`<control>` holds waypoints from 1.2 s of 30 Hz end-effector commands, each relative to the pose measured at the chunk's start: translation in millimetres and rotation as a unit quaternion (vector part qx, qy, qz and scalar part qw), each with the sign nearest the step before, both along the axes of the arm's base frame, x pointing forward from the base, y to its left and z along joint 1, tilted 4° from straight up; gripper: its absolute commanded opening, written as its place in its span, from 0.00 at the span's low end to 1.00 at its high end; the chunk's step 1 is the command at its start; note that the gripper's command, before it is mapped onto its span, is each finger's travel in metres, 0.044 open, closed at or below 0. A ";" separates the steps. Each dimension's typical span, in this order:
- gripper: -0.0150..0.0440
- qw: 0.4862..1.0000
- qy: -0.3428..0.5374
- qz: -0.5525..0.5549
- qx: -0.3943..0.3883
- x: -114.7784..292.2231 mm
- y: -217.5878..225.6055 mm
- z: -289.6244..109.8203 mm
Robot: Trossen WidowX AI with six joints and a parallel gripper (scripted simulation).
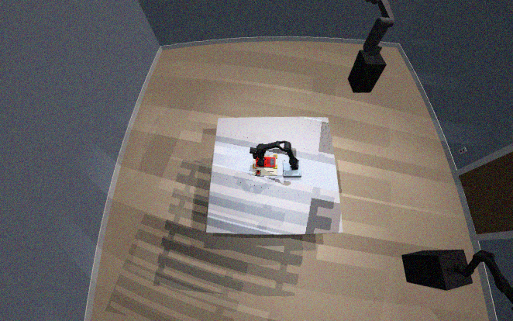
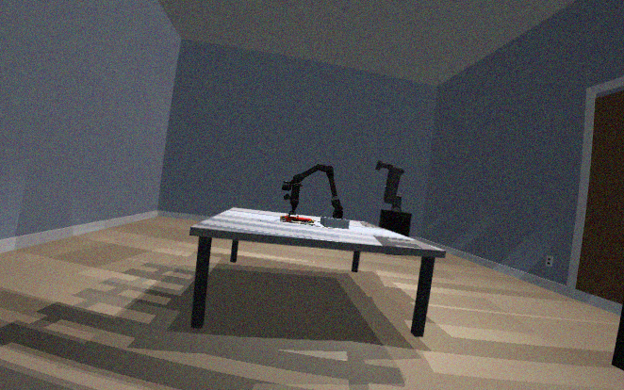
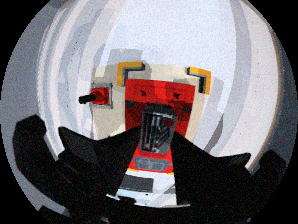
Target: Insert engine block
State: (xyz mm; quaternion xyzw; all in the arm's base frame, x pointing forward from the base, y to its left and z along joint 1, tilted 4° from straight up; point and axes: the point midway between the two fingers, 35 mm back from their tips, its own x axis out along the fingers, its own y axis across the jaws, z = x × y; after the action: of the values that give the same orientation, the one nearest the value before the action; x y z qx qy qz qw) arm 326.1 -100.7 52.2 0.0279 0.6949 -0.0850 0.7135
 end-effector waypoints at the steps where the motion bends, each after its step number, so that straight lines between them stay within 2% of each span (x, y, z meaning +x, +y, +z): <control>1: 0.52 0.999 0.002 0.036 0.001 0.3 0.7 -1.3; 36: 0.52 1.000 0.001 0.027 0.001 0.4 0.4 -10.0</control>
State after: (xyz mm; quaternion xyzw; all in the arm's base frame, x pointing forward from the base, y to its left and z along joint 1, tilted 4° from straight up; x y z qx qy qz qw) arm 326.3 -100.8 43.4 0.0114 0.6967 -0.0691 0.7139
